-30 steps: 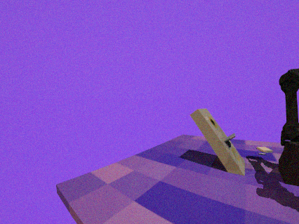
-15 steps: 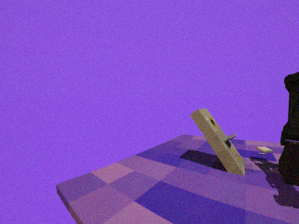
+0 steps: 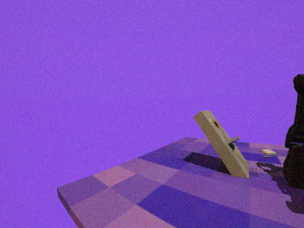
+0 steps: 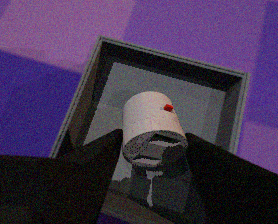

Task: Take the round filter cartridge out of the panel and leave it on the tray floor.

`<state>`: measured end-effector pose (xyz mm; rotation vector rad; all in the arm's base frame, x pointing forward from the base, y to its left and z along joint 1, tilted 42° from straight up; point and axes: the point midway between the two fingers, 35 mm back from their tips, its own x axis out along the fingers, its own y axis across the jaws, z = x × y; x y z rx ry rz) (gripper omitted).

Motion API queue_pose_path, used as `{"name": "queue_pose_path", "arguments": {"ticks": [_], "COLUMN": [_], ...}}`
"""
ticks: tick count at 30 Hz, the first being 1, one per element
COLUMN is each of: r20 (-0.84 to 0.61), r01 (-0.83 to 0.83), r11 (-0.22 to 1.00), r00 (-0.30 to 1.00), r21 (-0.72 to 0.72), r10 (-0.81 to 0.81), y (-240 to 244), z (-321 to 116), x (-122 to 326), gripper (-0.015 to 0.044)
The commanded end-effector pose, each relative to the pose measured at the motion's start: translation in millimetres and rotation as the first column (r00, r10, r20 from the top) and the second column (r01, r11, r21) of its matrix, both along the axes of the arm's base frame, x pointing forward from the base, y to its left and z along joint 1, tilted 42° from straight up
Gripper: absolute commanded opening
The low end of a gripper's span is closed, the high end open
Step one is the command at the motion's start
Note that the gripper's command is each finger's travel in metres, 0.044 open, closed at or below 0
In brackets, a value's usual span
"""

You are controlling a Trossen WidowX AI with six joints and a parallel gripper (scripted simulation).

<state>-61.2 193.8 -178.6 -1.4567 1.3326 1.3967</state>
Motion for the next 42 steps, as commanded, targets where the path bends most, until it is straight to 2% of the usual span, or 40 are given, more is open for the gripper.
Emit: {"name": "queue_pose_path", "arguments": {"ticks": [1,13,17,22,25,42], "r20": [0.000,0.000,0.000,0.001,-0.002,-0.002], "r01": [0.000,0.000,0.000,0.000,0.004,0.004], "r11": [1.000,1.000,1.000,1.000,1.000,1.000], "r00": [1.000,1.000,1.000,1.000,1.000,1.000], "r21": [0.002,0.002,0.002,-0.002,-0.009,-0.009], "r10": [0.000,0.000,0.000,0.000,-0.004,-0.004], "y": [1,1,9,45,37,37], "z": [1,1,8,54,42,42], "x": [0,0,-1,-1,-2,-2], "gripper": [0.0131,0.0440,0.0440,0.0440,0.0440,0.0440]}}
